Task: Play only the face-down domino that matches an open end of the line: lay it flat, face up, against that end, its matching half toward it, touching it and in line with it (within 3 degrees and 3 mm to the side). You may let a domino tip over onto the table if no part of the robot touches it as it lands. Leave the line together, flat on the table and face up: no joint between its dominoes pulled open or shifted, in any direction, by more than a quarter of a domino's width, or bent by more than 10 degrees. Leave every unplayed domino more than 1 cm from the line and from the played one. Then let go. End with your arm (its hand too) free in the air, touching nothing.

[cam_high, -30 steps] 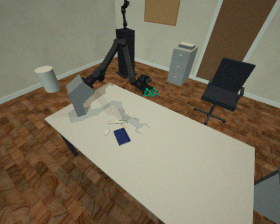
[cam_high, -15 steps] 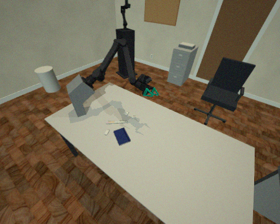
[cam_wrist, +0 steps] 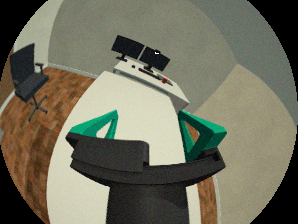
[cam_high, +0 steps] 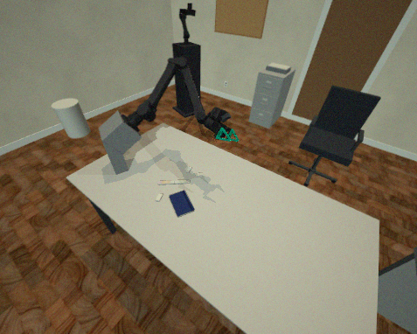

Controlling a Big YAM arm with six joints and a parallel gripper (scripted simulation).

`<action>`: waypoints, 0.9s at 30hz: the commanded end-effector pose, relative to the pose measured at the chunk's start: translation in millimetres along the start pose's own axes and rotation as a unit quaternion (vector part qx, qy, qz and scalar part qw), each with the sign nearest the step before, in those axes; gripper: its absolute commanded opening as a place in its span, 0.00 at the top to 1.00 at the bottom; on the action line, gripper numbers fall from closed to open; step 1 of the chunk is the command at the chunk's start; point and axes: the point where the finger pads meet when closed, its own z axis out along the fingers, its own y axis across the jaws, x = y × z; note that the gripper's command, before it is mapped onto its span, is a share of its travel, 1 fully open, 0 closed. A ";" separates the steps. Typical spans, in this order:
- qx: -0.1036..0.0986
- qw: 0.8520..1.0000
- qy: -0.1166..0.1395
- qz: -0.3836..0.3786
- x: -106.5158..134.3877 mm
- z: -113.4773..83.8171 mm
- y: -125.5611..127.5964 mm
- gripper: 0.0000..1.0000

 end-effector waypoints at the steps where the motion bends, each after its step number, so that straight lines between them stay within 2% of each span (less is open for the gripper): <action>1: 0.004 1.000 -0.016 -0.009 -24.1 3.4 -2.6 0.00; 2: 0.001 1.000 -0.003 0.000 -3.3 0.2 -1.2 0.00; 11: 0.004 1.000 -0.016 -0.009 -23.8 3.5 -2.6 0.00; 18: 0.004 1.000 -0.016 -0.009 -23.8 3.5 -2.6 0.00; 19: 0.000 1.000 -0.004 -0.005 -6.5 0.5 0.0 0.00; 27: 0.003 1.000 -0.015 -0.008 -22.3 3.2 -2.2 0.00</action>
